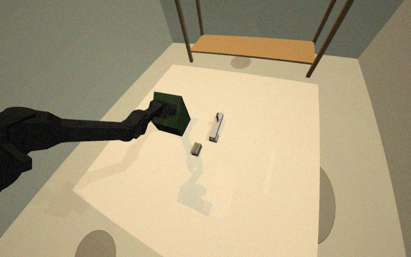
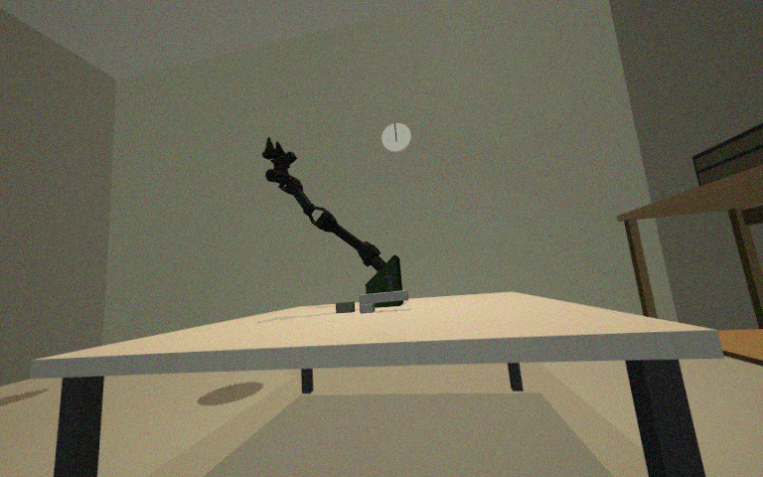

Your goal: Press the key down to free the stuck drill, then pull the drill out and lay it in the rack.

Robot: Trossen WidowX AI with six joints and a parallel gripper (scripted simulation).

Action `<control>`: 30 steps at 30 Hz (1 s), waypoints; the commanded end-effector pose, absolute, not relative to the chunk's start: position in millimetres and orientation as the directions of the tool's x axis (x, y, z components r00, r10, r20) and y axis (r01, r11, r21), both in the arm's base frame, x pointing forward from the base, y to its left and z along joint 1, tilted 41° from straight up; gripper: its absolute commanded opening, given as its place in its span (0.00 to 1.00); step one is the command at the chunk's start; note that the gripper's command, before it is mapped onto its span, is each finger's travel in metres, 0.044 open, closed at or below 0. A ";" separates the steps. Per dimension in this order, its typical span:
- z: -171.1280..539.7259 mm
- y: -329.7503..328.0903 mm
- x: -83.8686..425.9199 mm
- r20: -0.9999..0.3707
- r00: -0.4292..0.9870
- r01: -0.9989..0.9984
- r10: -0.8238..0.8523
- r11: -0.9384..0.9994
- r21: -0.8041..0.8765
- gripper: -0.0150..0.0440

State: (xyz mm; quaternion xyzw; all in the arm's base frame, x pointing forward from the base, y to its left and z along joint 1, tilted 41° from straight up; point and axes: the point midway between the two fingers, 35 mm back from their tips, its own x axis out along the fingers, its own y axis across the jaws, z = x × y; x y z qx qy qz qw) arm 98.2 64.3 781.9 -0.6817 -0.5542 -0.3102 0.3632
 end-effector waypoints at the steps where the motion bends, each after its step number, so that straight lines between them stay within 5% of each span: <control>1: 781.9 64.3 98.2 0.825 0.193 0.981 0.530 -0.122 -0.151 0.89; 9: 782.1 64.0 97.2 0.827 0.192 0.981 0.529 -0.129 -0.146 0.53; 15: 783.5 70.1 42.5 0.842 0.120 0.942 0.526 -0.328 0.070 0.26; 30: 730.3 187.0 -85.2 0.700 0.015 0.483 0.714 -0.618 0.620 0.25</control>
